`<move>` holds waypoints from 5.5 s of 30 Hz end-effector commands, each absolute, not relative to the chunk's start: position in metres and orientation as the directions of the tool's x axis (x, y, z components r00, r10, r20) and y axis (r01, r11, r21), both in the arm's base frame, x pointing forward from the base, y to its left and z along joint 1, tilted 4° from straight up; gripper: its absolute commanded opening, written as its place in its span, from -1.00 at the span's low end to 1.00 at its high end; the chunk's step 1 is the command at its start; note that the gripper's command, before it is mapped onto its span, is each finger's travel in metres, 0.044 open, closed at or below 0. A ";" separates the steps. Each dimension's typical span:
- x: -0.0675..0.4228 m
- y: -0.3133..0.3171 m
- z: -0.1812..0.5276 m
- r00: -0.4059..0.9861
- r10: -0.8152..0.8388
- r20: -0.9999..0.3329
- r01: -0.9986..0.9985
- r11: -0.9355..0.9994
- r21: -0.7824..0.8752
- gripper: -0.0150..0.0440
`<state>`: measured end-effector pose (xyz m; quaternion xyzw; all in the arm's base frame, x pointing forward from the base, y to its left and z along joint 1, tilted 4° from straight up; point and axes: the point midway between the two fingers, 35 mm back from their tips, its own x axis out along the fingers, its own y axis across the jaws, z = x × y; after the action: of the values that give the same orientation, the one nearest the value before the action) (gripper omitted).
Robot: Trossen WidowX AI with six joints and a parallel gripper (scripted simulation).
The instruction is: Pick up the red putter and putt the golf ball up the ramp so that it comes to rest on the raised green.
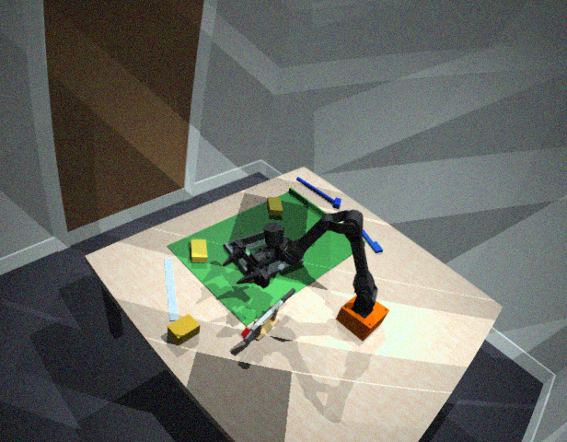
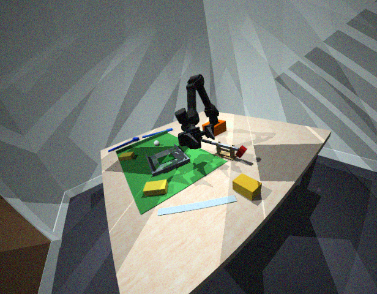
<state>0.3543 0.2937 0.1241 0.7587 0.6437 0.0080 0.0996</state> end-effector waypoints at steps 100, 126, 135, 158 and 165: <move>0.231 0.148 0.026 0.059 0.245 -0.968 -0.988 -0.123 -0.091 1.00; 0.235 0.149 0.006 0.062 0.250 -0.966 -0.988 -0.120 -0.094 0.47; 0.235 0.149 0.006 0.062 0.250 -0.966 -0.988 -0.120 -0.094 -0.33; 0.228 0.151 0.096 0.061 0.251 -0.966 -0.989 -0.119 -0.093 -0.49; 0.229 0.147 0.098 0.065 0.243 -0.968 -0.990 -0.106 -0.093 -0.49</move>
<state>0.2270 0.1494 0.0996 0.4870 -0.3812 -0.5684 -0.5427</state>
